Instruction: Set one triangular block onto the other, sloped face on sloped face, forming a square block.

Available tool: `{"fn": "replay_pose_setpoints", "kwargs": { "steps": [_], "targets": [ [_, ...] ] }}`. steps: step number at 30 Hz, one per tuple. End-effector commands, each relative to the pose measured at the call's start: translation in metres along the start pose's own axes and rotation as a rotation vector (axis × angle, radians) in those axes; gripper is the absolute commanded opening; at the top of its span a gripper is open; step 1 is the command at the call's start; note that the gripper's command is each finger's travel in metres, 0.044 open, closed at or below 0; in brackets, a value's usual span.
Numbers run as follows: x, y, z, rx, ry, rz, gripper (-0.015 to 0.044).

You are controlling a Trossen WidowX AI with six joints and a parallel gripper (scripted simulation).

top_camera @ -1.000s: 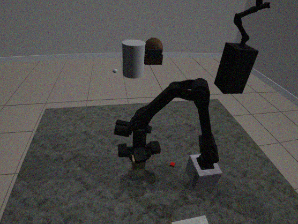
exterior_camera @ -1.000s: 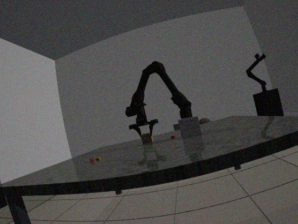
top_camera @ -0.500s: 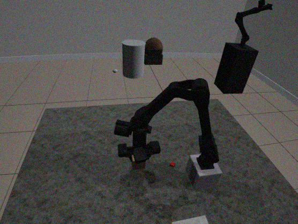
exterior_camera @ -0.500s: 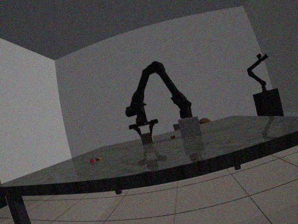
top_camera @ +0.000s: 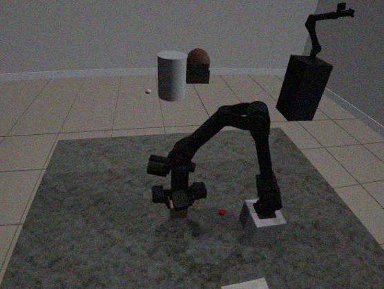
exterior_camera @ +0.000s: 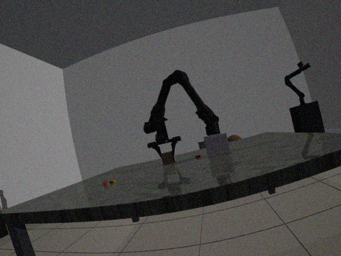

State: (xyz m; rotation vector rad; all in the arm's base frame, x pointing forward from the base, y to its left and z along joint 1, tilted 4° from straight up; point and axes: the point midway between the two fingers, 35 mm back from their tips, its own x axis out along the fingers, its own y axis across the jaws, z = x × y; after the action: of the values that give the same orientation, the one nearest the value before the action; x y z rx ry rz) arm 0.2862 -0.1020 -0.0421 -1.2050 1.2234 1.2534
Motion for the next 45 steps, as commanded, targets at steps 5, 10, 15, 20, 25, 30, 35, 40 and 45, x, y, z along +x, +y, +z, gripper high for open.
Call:
{"fn": "replay_pose_setpoints", "kwargs": {
  "steps": [5, 10, 15, 20, 25, 30, 35, 40, 45],
  "targets": [
    [0.0, 0.0, 0.0, 0.0, 0.0, -0.001, 0.044],
    [-0.003, -0.001, 0.0, 0.0, 0.0, -0.001, 0.044],
    [-0.07, -0.005, -0.002, 0.0, 0.0, -0.001, 0.044],
    [-0.11, -0.001, 0.0, 0.0, 0.0, -0.001, 0.044],
    [-0.11, -0.001, 0.0, 0.0, 0.0, -0.001, 0.044],
    [-0.104, -0.003, -0.001, -0.003, 0.003, -0.01, 0.044],
    [-0.104, -0.003, -0.001, -0.003, 0.003, -0.01, 0.044],
    [-0.104, -0.003, -0.001, -0.003, 0.003, -0.01, 0.044],
    [-0.104, -0.003, -0.001, -0.003, 0.003, -0.01, 0.044]
  ]
}}
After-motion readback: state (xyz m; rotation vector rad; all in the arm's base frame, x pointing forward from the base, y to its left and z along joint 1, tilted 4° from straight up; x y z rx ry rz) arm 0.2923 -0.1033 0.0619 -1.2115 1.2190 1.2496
